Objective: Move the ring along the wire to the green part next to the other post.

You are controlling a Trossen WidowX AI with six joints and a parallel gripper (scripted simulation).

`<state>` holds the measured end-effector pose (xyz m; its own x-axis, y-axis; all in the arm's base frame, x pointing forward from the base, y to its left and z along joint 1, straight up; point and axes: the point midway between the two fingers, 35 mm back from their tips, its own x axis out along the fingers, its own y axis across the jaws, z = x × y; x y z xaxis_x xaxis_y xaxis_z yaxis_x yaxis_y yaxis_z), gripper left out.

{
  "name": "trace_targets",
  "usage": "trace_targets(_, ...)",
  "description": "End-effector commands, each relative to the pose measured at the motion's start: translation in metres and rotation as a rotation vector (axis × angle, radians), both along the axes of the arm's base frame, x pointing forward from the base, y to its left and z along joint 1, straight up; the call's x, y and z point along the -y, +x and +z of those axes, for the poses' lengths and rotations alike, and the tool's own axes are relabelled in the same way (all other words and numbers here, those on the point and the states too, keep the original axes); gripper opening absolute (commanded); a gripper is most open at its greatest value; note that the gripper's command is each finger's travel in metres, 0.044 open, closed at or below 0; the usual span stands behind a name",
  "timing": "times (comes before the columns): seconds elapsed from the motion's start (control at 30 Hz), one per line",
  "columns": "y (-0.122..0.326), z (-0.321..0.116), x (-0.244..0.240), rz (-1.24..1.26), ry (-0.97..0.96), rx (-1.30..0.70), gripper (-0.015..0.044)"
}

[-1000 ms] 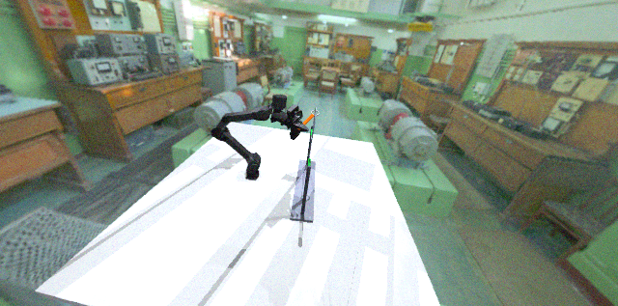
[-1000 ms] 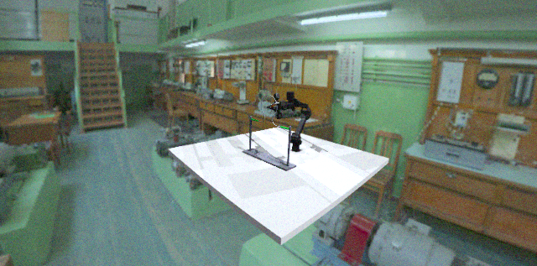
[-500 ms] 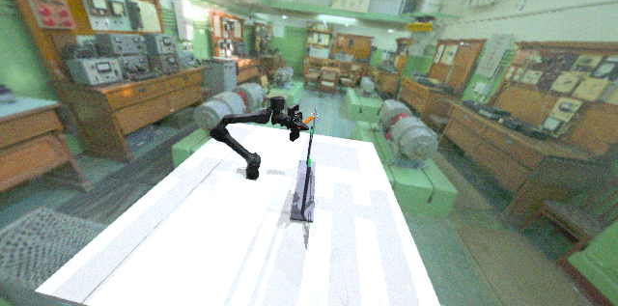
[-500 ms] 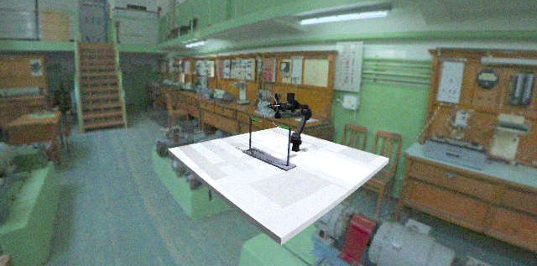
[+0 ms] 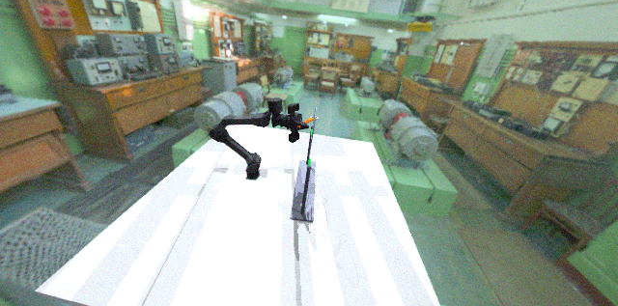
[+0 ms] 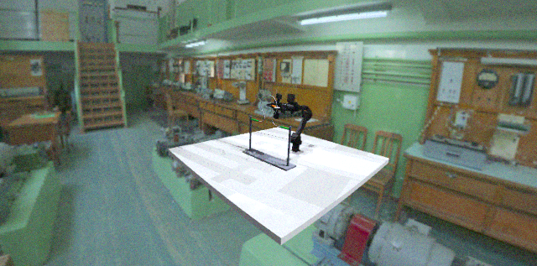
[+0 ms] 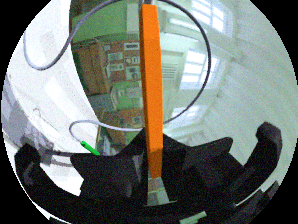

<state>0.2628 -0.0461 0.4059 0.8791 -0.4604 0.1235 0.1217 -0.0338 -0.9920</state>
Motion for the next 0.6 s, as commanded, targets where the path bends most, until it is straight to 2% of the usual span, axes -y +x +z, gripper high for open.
trace_targets(0.0, -0.0010, 0.0026, 0.0001, 0.000, -0.052, 0.006, -0.0150)
trace_targets(0.57, -0.0011, 0.0087, -0.0007, -0.004, -0.268, 0.015, -0.0150)
